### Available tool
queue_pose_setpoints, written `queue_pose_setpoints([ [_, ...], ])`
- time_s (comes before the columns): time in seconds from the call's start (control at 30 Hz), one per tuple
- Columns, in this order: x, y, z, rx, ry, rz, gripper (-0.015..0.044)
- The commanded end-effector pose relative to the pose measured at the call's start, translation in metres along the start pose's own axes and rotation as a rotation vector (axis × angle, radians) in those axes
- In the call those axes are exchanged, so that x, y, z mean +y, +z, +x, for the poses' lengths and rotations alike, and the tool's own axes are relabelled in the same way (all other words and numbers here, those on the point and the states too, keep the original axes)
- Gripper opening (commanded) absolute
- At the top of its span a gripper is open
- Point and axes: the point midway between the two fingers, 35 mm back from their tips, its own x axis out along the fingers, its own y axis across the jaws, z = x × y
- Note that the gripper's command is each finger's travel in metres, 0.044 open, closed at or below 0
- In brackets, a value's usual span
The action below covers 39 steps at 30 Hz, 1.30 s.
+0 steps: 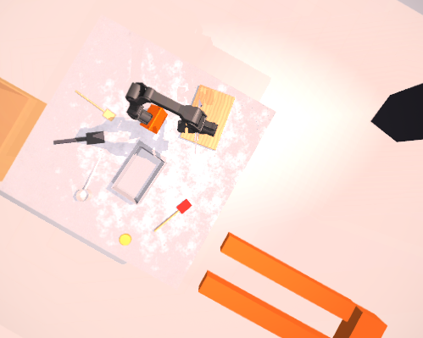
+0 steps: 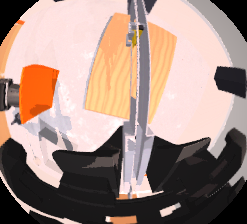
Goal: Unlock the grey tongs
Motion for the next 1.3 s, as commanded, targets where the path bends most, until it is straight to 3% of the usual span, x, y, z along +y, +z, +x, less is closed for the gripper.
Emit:
queue_pose_setpoints([
  [0.0,-0.004,0.029,0.001,-0.008,0.001,0.064,-0.015],
  [0.47,-0.005,0.118,0.015,-0.021,0.032,0.263,-0.015],
  [0.83,-0.004,0.121,0.016,-0.035,0.038,0.271,-0.015],
  [0.97,-0.001,0.119,0.022,-0.146,0.067,0.261,-0.015],
  [1.27,0.006,0.112,0.028,-0.561,0.089,0.239,-0.015],
])
